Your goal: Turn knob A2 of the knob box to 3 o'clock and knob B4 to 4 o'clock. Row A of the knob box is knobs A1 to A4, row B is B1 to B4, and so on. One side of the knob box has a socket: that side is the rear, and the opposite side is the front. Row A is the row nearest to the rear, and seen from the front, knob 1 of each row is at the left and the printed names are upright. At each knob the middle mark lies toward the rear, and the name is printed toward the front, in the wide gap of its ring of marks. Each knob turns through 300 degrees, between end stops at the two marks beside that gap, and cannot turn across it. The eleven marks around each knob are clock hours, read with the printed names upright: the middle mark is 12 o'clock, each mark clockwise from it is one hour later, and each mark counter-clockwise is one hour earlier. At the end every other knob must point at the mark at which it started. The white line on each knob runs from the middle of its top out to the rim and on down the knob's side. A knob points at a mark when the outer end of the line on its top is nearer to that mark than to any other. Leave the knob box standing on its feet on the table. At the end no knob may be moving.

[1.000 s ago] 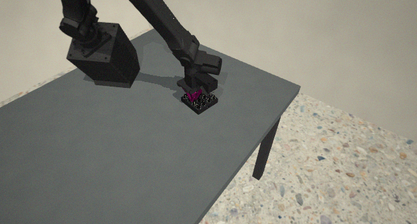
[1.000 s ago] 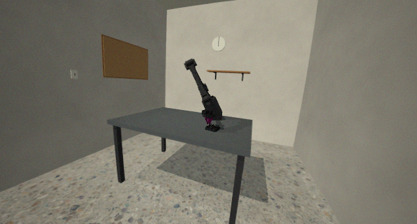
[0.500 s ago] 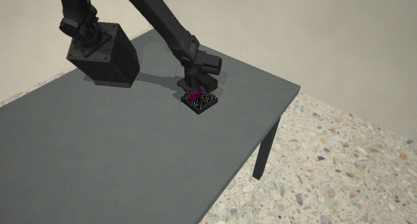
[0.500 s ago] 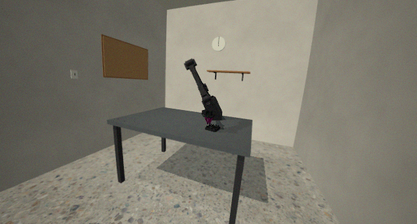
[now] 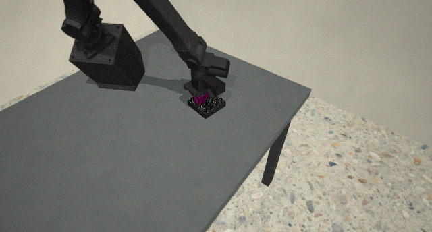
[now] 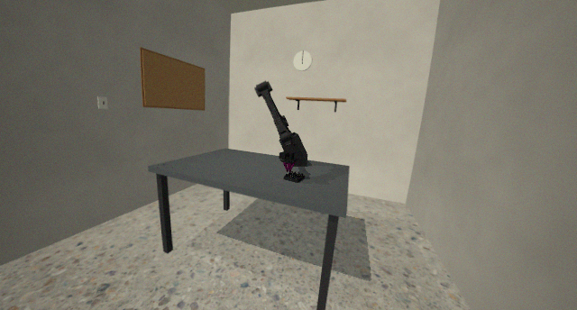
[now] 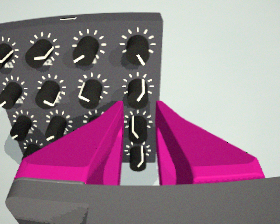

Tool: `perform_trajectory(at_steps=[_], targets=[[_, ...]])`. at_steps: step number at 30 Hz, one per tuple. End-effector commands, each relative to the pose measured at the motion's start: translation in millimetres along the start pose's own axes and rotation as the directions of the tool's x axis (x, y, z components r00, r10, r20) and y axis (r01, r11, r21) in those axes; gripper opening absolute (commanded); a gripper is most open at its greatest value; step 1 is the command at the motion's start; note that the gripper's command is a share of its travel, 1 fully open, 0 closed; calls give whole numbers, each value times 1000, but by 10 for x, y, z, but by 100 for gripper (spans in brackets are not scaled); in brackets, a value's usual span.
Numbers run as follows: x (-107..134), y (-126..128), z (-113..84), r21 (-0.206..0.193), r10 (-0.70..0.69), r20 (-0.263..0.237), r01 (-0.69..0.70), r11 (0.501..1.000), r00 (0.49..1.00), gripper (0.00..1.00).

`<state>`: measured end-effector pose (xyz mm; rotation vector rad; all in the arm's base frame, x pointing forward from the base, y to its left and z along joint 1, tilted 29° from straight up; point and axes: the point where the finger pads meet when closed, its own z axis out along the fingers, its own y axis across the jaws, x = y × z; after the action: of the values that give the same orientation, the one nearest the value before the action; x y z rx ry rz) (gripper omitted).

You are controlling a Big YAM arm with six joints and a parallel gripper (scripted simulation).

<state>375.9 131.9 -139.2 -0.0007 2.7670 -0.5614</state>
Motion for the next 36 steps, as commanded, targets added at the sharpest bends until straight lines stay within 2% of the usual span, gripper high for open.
perform_trajectory(at_steps=[1, 36], targets=[[-150, 164, -77, -29, 10, 41, -9, 1000, 999, 18], [-118, 164, -69, -27, 14, 38, -13, 1000, 999, 18]])
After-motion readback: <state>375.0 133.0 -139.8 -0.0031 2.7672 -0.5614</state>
